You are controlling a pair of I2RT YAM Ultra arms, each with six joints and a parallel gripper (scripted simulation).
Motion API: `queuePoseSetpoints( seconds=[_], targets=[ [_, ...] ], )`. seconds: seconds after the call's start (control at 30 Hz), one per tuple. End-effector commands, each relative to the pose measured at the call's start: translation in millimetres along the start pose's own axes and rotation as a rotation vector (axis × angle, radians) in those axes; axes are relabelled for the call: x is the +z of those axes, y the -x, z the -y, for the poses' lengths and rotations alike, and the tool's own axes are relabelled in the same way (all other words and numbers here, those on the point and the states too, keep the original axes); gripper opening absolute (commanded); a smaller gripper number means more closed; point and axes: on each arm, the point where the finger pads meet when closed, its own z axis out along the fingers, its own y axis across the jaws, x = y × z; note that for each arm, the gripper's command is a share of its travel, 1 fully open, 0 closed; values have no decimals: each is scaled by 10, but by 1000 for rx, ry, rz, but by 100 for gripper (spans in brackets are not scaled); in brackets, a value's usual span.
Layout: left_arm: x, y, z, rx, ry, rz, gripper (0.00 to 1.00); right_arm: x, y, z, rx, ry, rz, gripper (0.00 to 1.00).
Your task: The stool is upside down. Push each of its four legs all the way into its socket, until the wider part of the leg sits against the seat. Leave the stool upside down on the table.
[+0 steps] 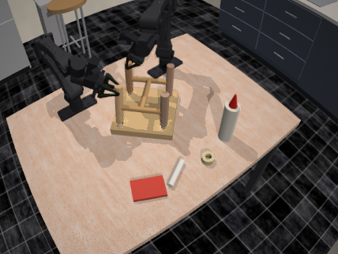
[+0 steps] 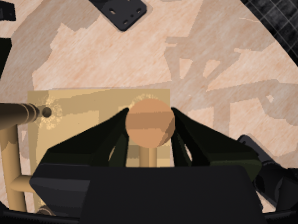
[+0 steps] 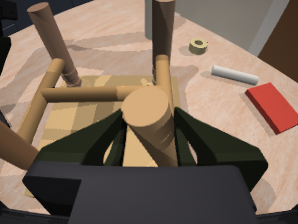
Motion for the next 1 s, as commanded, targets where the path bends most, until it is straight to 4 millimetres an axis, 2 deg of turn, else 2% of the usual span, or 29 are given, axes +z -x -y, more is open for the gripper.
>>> queuePoseSetpoints(
  seconds=[0.0, 0.73, 0.97],
  targets=[
    [10, 49, 269, -36, -79, 18, 28, -10, 165, 195, -4, -82, 39, 28],
    [3, 54, 551, -98, -181, 15, 28, -47, 196, 420, -13, -195, 38, 28],
    [7, 60, 568, -99, -185, 18, 28, -58, 200, 476, -15, -223, 36, 28]
  ],
)
